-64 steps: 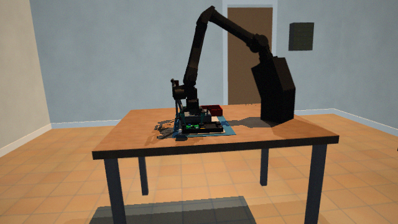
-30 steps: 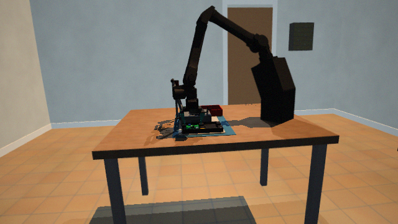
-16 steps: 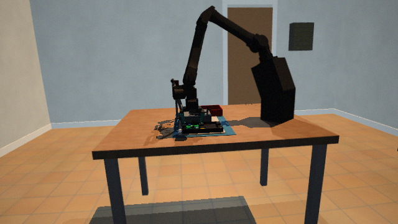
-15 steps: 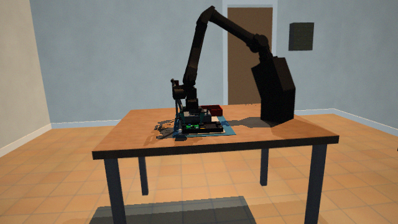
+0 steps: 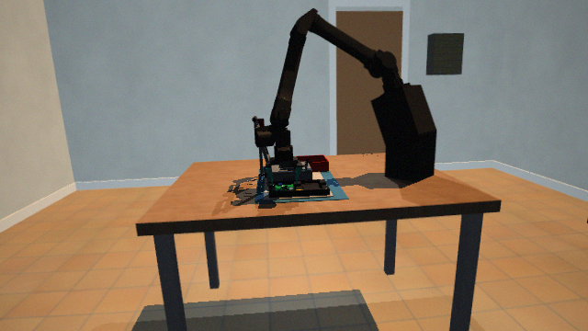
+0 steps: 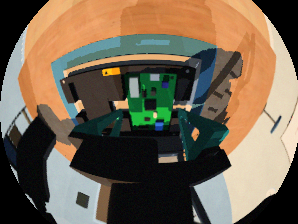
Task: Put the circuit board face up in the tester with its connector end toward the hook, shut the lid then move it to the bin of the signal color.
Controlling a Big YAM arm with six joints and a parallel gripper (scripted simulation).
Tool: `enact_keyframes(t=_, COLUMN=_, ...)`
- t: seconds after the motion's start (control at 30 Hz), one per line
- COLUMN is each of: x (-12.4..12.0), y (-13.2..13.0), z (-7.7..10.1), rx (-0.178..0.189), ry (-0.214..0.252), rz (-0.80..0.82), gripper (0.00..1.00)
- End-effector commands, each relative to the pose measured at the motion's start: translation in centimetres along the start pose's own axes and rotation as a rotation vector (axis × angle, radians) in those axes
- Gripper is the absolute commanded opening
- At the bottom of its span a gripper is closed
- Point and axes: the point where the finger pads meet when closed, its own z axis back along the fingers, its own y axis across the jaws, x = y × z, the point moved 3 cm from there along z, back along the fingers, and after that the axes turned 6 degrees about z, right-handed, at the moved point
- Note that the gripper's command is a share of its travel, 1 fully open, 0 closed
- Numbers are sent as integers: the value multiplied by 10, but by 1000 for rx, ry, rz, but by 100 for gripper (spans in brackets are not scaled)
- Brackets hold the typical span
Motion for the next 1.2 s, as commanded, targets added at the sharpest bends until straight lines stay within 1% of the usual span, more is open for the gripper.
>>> enact_keyframes(t=0.0, x=-9, y=-24, z=14, rx=-34, ry=-10, rz=-22, gripper=92)
enact_keyframes(t=0.13, x=-8, y=-23, z=11, rx=-33, ry=-9, rz=-20, gripper=92)
enact_keyframes(t=0.27, x=-5, y=-15, z=-4, rx=-19, ry=-7, rz=-12, gripper=92)
enact_keyframes(t=0.57, x=-5, y=-16, z=-11, rx=-25, ry=-8, rz=-13, gripper=92)
enact_keyframes(t=0.6, x=-6, y=-6, z=-14, rx=-1, ry=-3, rz=-7, gripper=92)
enact_keyframes(t=0.7, x=-5, y=-16, z=-14, rx=-25, ry=-7, rz=-13, gripper=92)
enact_keyframes(t=0.77, x=-5, y=-17, z=-15, rx=-25, ry=-8, rz=-15, gripper=92)
enact_keyframes(t=0.8, x=-6, y=-19, z=-12, rx=-28, ry=-8, rz=-16, gripper=92)
enact_keyframes(t=0.9, x=-6, y=-18, z=-13, rx=-27, ry=-8, rz=-17, gripper=92)
enact_keyframes(t=0.97, x=-6, y=-14, z=-14, rx=-20, ry=-6, rz=-14, gripper=92)
enact_keyframes(t=1.17, x=-6, y=-14, z=-14, rx=-20, ry=-6, rz=-14, gripper=92)
